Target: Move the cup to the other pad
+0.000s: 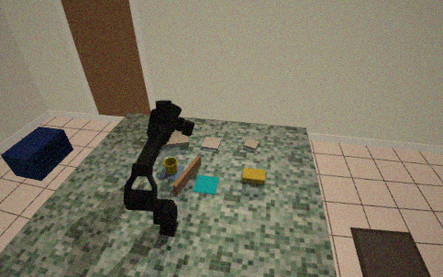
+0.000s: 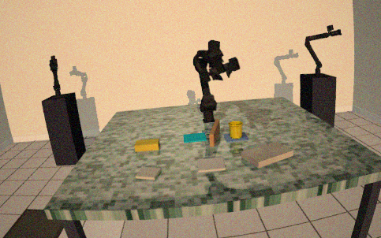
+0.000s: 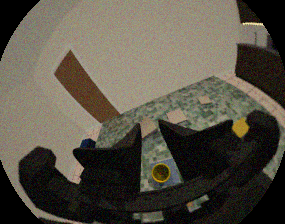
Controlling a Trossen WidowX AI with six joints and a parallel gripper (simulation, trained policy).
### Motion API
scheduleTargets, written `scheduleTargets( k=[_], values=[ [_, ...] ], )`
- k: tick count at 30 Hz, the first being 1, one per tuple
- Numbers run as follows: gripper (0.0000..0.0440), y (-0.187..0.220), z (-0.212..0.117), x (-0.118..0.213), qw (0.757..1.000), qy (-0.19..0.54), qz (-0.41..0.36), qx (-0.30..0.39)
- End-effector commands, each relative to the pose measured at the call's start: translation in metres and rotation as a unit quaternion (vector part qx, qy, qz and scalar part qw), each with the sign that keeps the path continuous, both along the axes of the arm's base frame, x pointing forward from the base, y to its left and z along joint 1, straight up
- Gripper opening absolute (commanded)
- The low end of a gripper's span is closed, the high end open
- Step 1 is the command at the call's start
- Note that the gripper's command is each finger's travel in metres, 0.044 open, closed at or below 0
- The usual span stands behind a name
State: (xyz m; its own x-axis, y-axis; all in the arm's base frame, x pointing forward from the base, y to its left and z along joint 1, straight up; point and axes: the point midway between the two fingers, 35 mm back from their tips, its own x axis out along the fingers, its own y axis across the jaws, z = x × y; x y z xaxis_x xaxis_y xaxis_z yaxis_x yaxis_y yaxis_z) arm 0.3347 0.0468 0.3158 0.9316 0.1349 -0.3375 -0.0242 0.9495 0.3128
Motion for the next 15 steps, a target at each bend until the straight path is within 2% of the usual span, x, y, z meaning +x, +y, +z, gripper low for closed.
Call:
scheduleTargets(
  k=[1,15],
  values=[
    [0.0133,0.006,0.0,0.003,0.999,0.028,-0.003,0.022],
    [0.0148,0.026,-0.004,0.004,0.987,0.13,-0.023,0.097]
  ],
)
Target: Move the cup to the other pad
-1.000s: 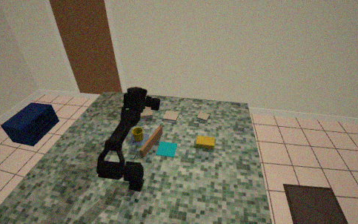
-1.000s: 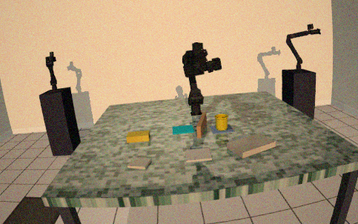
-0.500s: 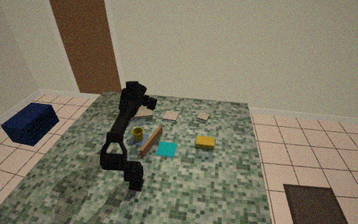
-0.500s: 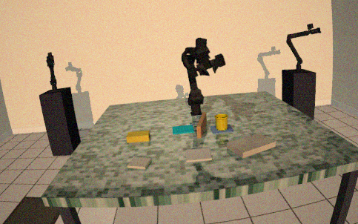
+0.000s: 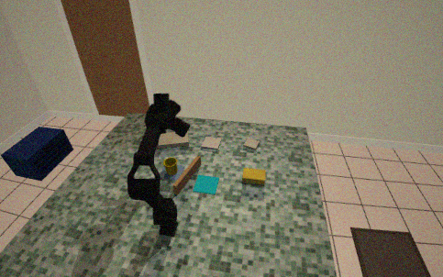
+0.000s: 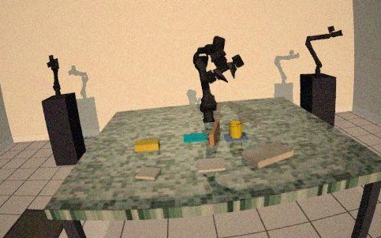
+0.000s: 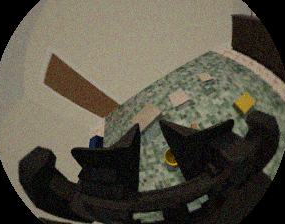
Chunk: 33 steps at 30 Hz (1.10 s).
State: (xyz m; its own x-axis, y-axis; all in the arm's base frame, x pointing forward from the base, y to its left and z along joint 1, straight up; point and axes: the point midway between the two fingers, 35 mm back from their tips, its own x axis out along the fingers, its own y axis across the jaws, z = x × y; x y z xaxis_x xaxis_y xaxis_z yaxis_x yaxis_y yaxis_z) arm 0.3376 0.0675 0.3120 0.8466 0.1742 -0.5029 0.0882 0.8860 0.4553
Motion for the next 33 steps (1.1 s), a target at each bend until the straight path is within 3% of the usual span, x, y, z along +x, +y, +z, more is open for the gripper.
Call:
scheduleTargets(
  k=[1,16,33],
  values=[
    [0.0149,0.006,-0.001,0.001,0.999,0.032,-0.009,0.021],
    [0.0157,0.024,-0.013,0.0,0.984,0.15,-0.054,0.085],
    [0.0149,0.034,-0.035,-0.006,0.946,0.276,-0.127,0.115]
  ],
)
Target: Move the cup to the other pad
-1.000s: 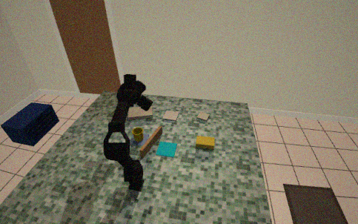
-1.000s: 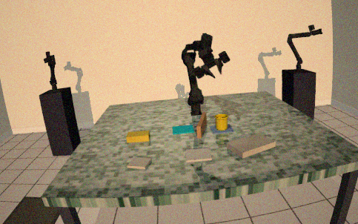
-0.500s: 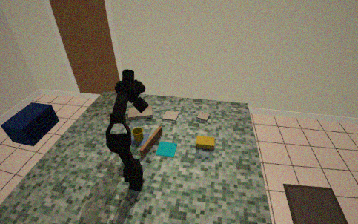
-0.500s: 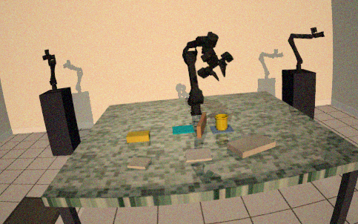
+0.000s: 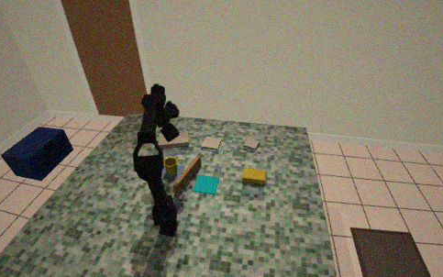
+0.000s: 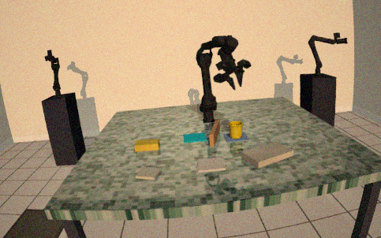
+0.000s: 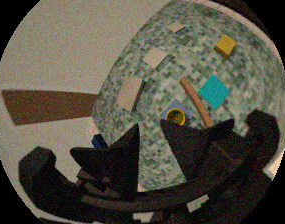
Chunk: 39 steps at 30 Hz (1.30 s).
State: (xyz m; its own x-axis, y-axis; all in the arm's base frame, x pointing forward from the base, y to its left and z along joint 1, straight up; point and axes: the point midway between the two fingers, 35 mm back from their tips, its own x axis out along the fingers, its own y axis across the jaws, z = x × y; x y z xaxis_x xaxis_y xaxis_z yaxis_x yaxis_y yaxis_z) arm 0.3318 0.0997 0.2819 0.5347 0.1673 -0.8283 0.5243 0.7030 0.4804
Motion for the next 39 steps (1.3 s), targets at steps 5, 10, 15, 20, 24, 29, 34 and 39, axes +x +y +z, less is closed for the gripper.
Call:
scheduleTargets(
  k=[5,10,15,20,24,29,34,39],
  values=[
    [0.0144,0.001,-0.016,-0.001,0.997,0.064,-0.029,-0.003],
    [0.0155,-0.001,-0.029,-0.003,0.994,0.104,-0.044,-0.013],
    [0.0161,-0.004,-0.044,-0.006,0.988,0.144,-0.055,-0.027],
    [0.0163,-0.007,-0.059,-0.009,0.98,0.184,-0.064,-0.042],
    [0.0164,-0.009,-0.072,-0.013,0.972,0.215,-0.07,-0.056],
    [0.0166,-0.012,-0.087,-0.017,0.962,0.253,-0.078,-0.073],
    [0.0172,-0.014,-0.102,-0.021,0.951,0.282,-0.087,-0.088],
    [0.018,-0.017,-0.117,-0.024,0.943,0.303,-0.097,-0.1]
  ],
)
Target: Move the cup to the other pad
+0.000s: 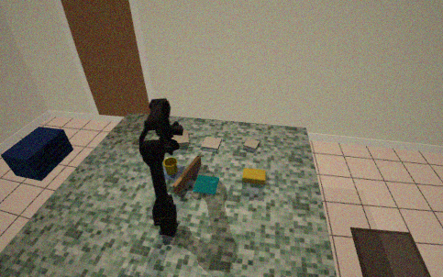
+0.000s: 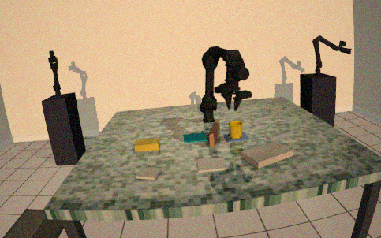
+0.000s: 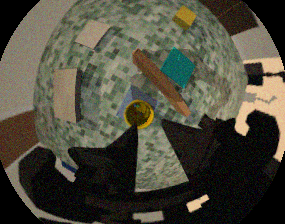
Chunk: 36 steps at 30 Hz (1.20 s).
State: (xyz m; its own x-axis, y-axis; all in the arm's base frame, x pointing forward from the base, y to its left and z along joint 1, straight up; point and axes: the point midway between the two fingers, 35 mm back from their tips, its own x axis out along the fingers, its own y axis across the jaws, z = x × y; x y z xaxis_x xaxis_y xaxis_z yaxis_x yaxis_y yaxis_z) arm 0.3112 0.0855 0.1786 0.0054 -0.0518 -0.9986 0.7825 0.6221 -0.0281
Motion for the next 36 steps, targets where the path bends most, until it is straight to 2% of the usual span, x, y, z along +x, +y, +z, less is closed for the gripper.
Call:
scheduleTargets(
  k=[1,17,31,36],
  values=[
    [0.0182,-0.003,-0.017,-0.004,0.999,0.028,-0.008,-0.015],
    [0.0198,-0.006,-0.066,-0.01,0.996,0.072,-0.019,-0.042],
    [0.0198,-0.007,-0.117,-0.017,0.994,0.1,0.014,-0.049],
    [0.0083,-0.01,-0.124,-0.018,0.994,0.097,0.027,-0.049]
  ],
)
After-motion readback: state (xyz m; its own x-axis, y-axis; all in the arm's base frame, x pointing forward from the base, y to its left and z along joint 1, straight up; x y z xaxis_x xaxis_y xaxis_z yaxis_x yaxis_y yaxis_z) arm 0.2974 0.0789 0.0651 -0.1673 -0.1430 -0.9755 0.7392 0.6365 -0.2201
